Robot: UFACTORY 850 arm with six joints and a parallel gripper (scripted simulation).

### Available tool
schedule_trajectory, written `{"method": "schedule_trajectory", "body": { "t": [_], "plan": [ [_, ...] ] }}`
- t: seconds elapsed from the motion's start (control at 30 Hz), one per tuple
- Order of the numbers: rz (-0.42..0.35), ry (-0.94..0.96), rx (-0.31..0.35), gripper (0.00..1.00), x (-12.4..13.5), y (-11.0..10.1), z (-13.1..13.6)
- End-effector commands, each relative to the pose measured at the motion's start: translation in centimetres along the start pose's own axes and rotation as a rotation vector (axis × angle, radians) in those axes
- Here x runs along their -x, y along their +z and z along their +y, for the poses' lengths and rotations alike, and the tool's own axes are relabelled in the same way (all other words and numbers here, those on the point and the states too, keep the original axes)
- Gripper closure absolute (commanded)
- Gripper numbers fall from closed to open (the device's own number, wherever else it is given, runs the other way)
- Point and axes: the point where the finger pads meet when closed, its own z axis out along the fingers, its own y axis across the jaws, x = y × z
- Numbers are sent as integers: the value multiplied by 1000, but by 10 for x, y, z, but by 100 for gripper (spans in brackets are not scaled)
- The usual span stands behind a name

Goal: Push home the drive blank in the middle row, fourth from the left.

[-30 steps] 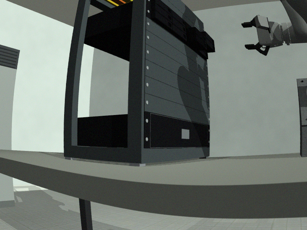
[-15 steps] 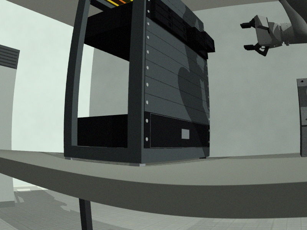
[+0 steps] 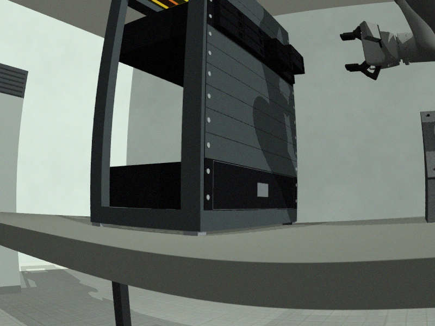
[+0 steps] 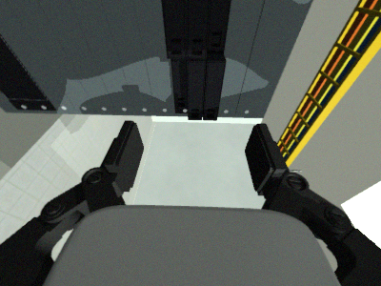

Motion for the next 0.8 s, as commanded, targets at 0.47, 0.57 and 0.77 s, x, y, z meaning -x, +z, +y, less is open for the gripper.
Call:
{"method": "schedule_trajectory", "body": {
  "t": [0.47,0.57,0.77],
  "plan": [
    [1,-1,1,0,0,1,1],
    [1,0,2,0,1,8,1],
    [1,0,2,0,3,39,4]
  ]
}}
